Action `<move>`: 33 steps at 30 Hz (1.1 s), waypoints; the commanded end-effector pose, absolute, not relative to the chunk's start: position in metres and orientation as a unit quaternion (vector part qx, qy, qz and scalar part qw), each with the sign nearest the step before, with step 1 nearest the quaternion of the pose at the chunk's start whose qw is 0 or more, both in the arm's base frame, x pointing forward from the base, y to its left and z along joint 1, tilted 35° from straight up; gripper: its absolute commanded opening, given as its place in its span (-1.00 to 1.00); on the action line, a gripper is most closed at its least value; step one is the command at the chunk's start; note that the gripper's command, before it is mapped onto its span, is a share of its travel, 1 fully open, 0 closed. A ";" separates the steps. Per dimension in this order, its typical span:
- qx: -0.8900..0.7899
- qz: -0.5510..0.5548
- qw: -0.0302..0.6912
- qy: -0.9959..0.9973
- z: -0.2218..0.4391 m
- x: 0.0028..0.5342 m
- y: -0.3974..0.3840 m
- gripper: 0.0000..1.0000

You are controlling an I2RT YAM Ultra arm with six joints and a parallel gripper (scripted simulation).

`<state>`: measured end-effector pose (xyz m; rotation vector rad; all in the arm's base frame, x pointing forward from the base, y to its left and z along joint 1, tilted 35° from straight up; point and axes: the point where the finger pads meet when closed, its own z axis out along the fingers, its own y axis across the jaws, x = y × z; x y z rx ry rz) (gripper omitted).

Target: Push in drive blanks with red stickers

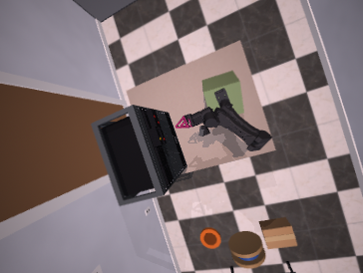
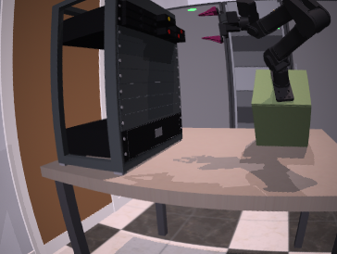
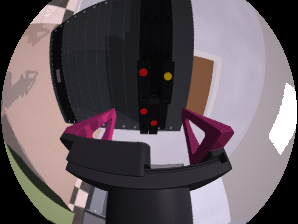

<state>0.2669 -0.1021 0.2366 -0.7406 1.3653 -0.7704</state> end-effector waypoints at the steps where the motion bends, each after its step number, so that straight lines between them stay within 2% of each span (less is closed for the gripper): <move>1: -0.298 -0.357 0.630 0.622 0.244 0.284 -0.114 1.00; 17: -0.298 -0.355 0.630 0.623 0.268 0.335 -0.093 1.00; 33: -0.292 -0.363 0.631 0.620 0.274 0.335 -0.095 1.00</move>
